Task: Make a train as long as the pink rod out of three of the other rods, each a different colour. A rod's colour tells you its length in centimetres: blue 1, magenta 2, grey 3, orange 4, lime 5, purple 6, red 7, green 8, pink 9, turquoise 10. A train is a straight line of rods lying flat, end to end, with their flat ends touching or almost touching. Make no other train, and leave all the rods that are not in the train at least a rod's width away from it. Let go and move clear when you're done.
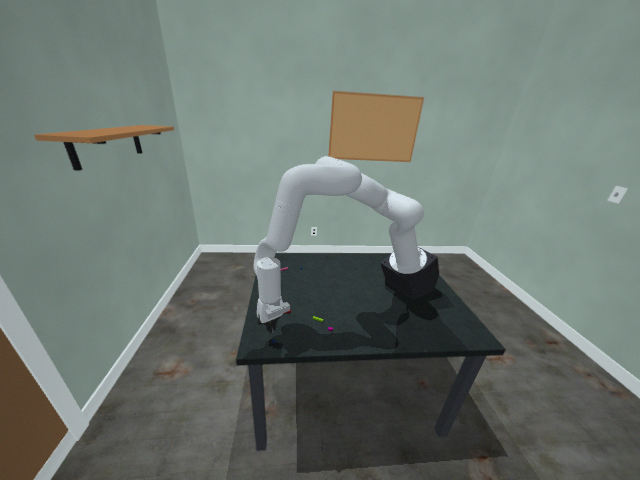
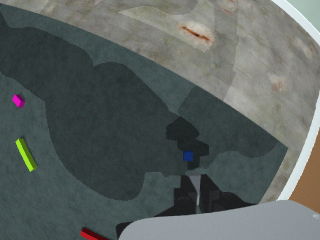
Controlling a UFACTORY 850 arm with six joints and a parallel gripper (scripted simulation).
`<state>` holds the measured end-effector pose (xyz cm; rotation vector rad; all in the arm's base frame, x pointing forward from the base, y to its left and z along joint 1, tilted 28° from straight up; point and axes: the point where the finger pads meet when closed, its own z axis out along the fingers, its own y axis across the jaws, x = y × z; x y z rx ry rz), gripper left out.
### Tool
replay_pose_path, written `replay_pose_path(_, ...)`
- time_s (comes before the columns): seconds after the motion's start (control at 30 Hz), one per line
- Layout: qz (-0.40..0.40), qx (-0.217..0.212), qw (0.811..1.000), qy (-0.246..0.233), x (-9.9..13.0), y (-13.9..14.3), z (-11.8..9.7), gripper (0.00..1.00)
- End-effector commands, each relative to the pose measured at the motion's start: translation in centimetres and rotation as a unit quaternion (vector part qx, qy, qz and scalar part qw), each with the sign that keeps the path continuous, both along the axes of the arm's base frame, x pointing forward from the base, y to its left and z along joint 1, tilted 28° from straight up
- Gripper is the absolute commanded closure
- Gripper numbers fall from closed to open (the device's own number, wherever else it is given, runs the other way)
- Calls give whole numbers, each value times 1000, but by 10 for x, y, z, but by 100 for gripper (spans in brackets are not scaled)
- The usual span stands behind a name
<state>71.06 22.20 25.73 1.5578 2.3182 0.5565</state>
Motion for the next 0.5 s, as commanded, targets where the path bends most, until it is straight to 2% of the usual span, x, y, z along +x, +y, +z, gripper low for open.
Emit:
replay_pose_path(0.0,0,0,1000,-1,8,3,-11,96)
replay_pose_path(0.47,0,0,1000,-1,16,6,-27,96)
